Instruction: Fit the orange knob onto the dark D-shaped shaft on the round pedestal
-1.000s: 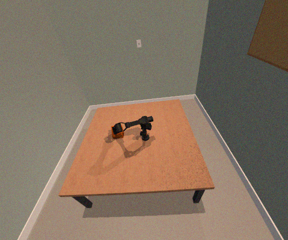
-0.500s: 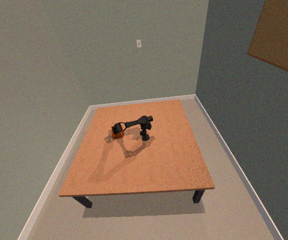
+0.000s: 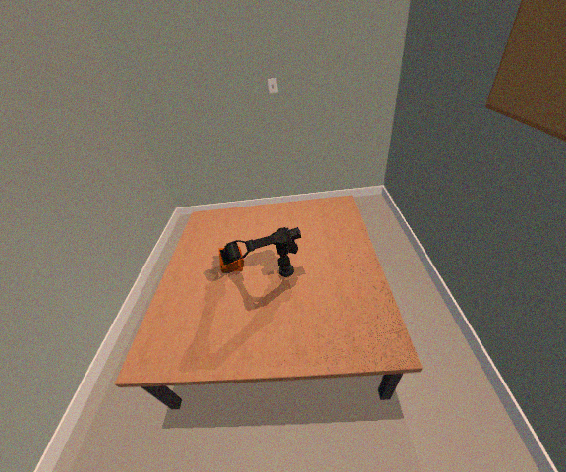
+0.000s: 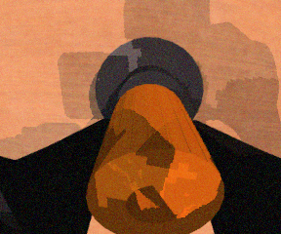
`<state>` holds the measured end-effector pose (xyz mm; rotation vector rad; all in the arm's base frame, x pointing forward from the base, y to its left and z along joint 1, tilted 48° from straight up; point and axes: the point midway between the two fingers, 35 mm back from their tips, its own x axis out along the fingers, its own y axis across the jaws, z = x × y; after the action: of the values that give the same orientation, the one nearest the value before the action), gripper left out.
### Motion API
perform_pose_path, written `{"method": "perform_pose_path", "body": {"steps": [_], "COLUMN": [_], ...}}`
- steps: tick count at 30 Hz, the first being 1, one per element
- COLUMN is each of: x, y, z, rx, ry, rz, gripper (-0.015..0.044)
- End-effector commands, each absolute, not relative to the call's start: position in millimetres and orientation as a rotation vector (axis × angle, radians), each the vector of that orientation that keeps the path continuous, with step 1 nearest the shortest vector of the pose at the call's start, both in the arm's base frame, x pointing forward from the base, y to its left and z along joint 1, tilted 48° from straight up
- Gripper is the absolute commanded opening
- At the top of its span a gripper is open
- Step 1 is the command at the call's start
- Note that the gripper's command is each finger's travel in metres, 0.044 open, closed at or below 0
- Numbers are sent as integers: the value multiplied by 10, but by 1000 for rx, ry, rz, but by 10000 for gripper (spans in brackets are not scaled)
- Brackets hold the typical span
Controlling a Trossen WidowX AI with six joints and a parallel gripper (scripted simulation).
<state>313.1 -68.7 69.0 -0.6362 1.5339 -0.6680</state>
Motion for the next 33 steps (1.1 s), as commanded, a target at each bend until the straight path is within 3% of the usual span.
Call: {"method": "perform_pose_path", "body": {"steps": [1,33], "x": [3155,3144], "y": [-678,-681], "z": [705,700], "rx": [-641,-798], "ry": [1531,1613], "rz": [-659,-502], "gripper": [0,0]}}
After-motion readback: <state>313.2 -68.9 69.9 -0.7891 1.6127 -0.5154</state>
